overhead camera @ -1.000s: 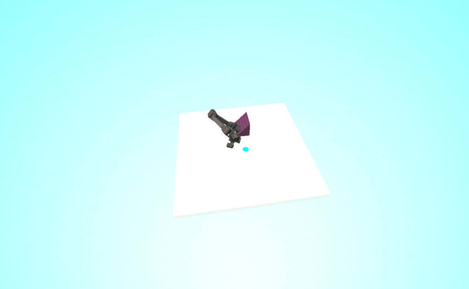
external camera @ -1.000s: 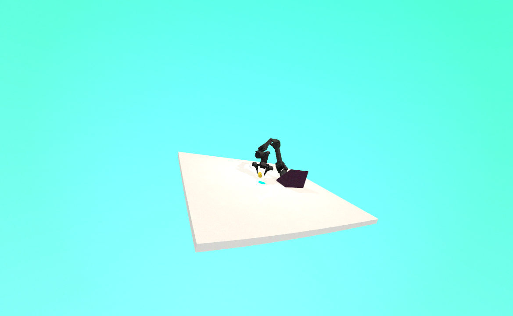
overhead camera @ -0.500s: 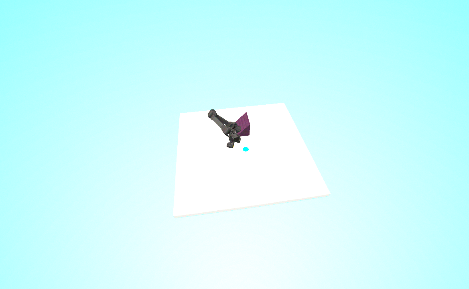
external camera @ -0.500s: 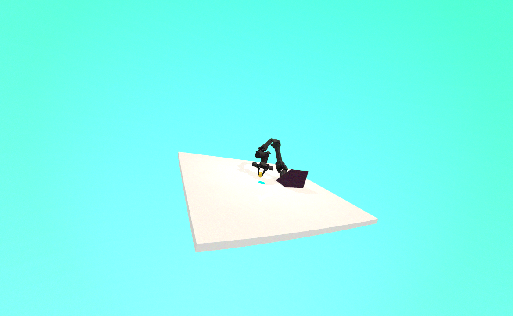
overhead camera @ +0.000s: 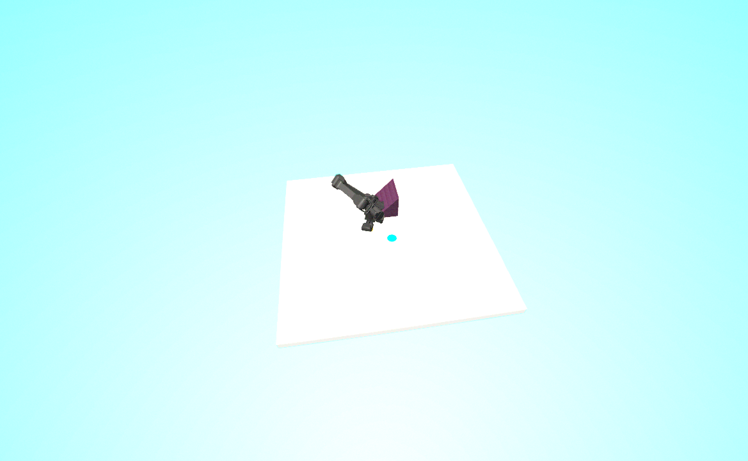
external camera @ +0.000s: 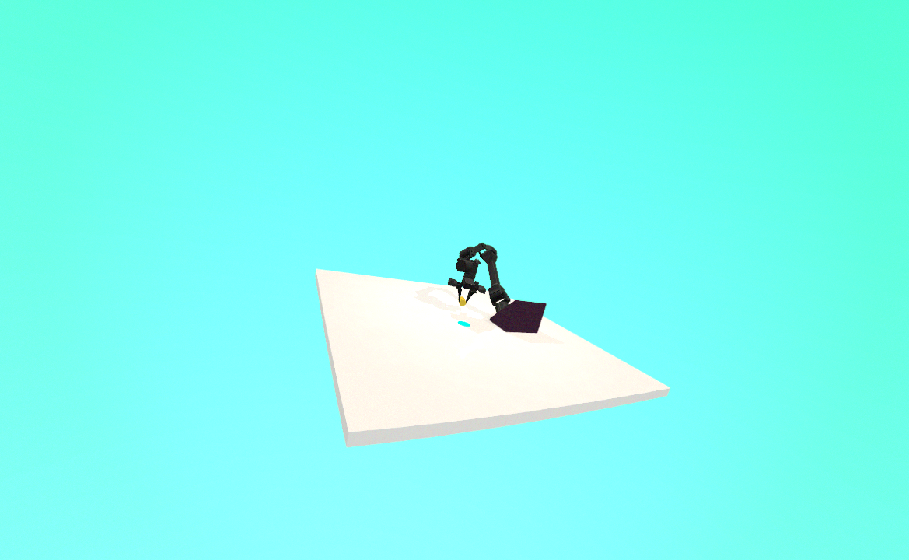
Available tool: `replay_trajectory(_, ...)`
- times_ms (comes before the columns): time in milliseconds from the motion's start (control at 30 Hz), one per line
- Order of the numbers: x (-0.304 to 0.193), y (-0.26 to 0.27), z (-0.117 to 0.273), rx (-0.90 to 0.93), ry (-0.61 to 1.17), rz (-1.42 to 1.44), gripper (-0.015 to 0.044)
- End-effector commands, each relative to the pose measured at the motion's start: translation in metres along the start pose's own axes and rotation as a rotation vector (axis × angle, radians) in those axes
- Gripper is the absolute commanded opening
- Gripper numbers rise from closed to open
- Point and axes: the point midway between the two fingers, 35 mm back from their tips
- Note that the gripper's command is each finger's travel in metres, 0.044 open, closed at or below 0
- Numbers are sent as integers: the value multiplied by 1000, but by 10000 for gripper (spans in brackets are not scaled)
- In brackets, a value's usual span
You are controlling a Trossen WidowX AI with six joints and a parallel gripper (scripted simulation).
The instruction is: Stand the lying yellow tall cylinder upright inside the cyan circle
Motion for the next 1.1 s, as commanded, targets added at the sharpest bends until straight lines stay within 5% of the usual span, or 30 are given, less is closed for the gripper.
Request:
replay_trajectory(0, 2, 0, 14, 0, -4, 12, 105)
replay_trajectory(500, -2, 4, 61, -12, -6, 51, 105)
replay_trajectory(1067, 37, 0, 73, -3, -4, 38, 105)
Point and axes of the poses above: the point midway between the two fingers, 35 mm back from their tips, its own z axis back along the fingers, its own y axis across the jaws, x = y × z, and after that the axes turned 3 degrees about -z, right-handed
